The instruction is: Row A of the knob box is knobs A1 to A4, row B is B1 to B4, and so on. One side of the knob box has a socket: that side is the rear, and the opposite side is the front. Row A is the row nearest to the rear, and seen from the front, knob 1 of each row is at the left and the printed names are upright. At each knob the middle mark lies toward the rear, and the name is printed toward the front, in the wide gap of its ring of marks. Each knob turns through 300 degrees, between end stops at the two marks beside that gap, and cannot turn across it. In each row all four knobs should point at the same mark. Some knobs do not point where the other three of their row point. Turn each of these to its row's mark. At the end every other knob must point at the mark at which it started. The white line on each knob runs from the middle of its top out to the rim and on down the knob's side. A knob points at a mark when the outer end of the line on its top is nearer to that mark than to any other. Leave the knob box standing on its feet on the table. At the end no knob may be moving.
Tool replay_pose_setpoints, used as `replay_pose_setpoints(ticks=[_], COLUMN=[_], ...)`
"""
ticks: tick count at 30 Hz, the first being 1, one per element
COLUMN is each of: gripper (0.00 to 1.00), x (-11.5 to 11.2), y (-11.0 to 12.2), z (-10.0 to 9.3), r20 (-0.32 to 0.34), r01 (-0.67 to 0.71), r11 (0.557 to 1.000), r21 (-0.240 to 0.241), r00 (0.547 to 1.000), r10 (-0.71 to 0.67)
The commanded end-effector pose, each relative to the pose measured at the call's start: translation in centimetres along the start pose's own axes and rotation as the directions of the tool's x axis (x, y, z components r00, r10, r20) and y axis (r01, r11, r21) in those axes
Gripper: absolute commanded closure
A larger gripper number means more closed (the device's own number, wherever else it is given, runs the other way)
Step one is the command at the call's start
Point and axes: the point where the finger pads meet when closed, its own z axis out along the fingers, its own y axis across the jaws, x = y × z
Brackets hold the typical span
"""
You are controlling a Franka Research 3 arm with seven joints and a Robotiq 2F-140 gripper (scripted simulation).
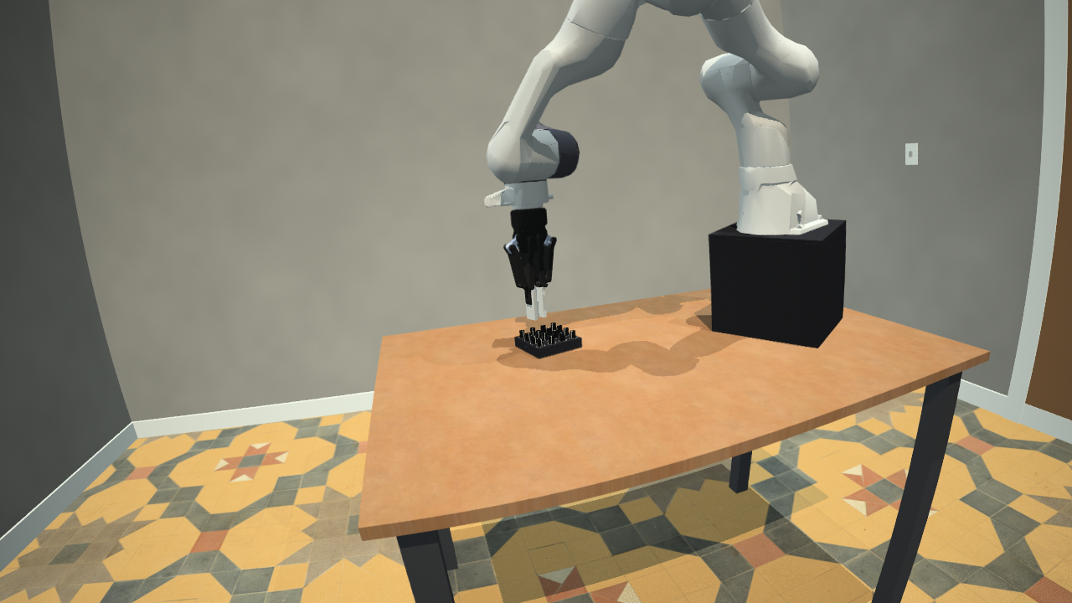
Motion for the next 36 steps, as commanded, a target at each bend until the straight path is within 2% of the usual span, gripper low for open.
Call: replay_pose_setpoints(ticks=[1,4,7,18,33,35,36], gripper=[0.88,0.88,0.88,0.88,0.88,0.88,0.88], x=[-0.1,-0.1,-0.3,-0.4,-0.6,-0.6,-0.6], y=[0.0,0.0,0.7,1.3,2.2,2.2,2.4], z=[-0.1,-0.1,-0.3,-0.4,-0.7,-0.7,-0.8], r20=[0.003,0.003,0.003,0.003,0.000,0.000,0.000], r01=[-0.004,-0.022,-0.174,-0.321,-0.551,-0.551,-0.585], r11=[1.000,1.000,0.985,0.947,0.834,0.834,0.811], r21=[-0.001,-0.001,-0.005,-0.007,-0.010,-0.010,-0.010], r00=[1.000,1.000,0.985,0.947,0.834,0.834,0.811], r10=[0.004,0.022,0.174,0.321,0.551,0.551,0.585])
